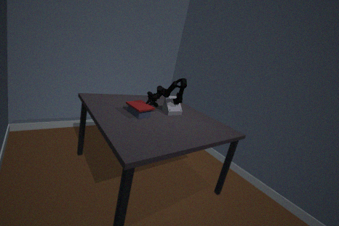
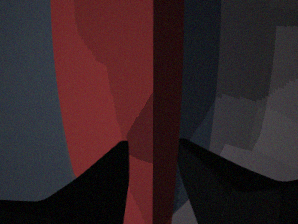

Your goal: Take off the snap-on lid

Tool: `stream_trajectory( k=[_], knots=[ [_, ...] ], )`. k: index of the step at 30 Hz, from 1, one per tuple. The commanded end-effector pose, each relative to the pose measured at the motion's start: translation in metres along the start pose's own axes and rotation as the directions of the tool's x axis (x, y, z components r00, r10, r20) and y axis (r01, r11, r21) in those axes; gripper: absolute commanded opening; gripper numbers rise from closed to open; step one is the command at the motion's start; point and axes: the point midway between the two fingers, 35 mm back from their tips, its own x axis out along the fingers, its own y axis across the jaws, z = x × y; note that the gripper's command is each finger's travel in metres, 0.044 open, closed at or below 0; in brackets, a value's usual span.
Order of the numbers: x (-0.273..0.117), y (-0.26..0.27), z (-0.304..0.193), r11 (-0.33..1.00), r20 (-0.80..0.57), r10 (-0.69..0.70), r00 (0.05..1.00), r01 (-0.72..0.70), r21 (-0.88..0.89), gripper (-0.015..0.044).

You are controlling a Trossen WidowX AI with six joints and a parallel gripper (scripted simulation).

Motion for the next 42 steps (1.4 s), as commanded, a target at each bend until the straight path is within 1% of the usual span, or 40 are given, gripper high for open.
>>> stream_trajectory(
  k=[1, 42],
  knots=[
    [-0.0017, 0.0023, 0.0002, 1.0, -0.002, 0.004, 1.0, -0.004, -0.004, 0.0],
    [-0.0011, 0.0053, 0.0003, 1.0, 0.0, 0.004, 1.0, -0.004, -0.001, 0.0]
  ],
)
